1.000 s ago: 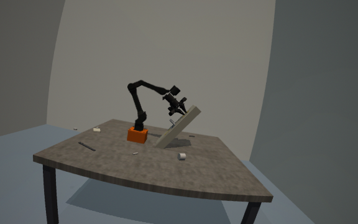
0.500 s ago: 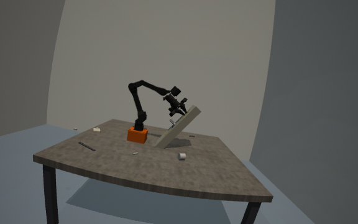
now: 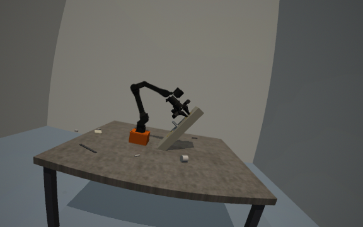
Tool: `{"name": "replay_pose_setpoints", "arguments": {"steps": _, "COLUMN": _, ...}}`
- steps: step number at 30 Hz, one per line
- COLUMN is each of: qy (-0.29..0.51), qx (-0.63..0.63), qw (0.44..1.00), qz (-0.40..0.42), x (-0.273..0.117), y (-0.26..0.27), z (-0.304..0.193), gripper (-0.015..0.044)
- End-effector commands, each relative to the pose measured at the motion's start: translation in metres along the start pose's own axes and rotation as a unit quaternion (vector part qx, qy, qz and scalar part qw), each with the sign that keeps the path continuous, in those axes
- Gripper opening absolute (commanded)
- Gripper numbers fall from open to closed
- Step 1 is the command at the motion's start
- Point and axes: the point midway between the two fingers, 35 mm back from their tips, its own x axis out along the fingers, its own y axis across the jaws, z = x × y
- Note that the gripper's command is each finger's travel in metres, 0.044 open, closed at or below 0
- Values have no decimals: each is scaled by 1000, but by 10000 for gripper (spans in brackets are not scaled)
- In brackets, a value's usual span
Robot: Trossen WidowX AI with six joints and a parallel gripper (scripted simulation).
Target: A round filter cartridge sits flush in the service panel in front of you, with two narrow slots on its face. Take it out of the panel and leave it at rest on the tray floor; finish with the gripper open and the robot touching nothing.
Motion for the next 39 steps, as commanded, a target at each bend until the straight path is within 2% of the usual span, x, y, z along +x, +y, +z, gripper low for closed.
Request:
{"name": "replay_pose_setpoints", "arguments": {"steps": 1, "qy": 0, "qx": -2, "qw": 1000, "qz": 0, "x": 4, "y": 0, "z": 0, "gripper": 106}}
{"name": "replay_pose_setpoints", "arguments": {"steps": 11, "qy": 0, "qx": 0, "qw": 1000, "qz": 0, "x": 0, "y": 0, "z": 0, "gripper": 46}}
{"name": "replay_pose_setpoints", "arguments": {"steps": 13, "qy": 0, "qx": 0, "qw": 1000, "qz": 0, "x": 0, "y": 0, "z": 0, "gripper": 0}}
{"name": "replay_pose_setpoints", "arguments": {"steps": 16, "qy": 0, "qx": 11, "qw": 1000, "qz": 0, "x": 1, "y": 0, "z": 0, "gripper": 0}}
{"name": "replay_pose_setpoints", "arguments": {"steps": 26, "qy": 1, "qx": 180, "qw": 984, "qz": 0, "x": 4, "y": 0, "z": 0, "gripper": 0}}
{"name": "replay_pose_setpoints", "arguments": {"steps": 39, "qy": 1, "qx": 397, "qw": 918, "qz": 0, "x": 5, "y": 0, "z": 0, "gripper": 0}}
